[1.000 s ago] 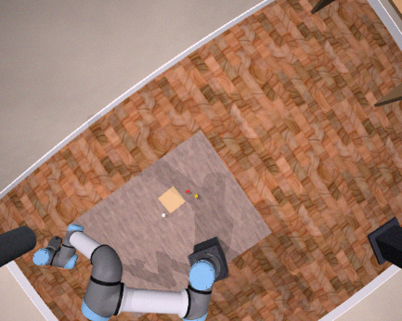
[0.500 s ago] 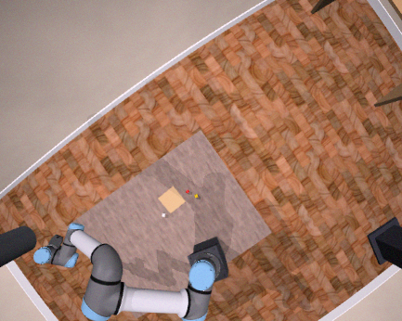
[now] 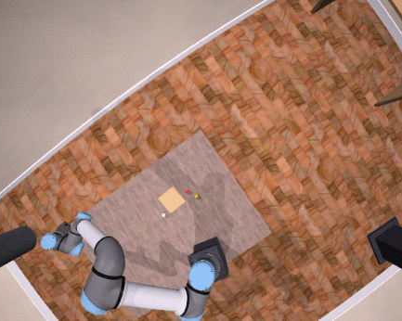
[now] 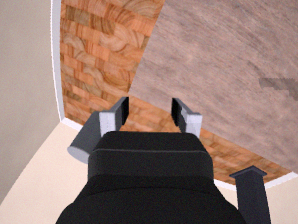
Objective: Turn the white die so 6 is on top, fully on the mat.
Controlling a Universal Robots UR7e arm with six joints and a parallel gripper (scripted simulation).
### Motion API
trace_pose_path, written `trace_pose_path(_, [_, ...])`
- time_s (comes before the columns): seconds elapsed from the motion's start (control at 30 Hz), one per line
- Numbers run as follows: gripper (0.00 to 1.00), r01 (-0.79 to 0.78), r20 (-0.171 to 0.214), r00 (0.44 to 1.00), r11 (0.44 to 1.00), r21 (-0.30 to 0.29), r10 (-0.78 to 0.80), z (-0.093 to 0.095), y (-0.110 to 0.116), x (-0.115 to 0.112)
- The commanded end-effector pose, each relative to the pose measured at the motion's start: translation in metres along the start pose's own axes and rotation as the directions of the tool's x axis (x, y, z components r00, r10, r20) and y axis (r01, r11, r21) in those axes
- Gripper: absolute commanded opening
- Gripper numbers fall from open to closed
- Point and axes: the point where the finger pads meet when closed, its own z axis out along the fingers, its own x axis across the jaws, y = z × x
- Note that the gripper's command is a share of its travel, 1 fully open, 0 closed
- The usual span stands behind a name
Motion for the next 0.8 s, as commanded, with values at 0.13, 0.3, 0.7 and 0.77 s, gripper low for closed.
trace_pose_path(0.13, [1.00,-0.130,0.008,0.992,0.990,0.048,0.130,-0.022,-0.096,0.001])
trace_pose_path(0.3, [1.00,-0.226,0.017,0.974,0.971,0.082,0.225,-0.040,-0.163,0.010])
trace_pose_path(0.7, [1.00,-0.418,0.050,0.908,0.897,0.144,0.416,-0.084,-0.289,0.045])
trace_pose_path(0.77, [1.00,-0.447,0.057,0.894,0.881,0.153,0.444,-0.091,-0.307,0.053])
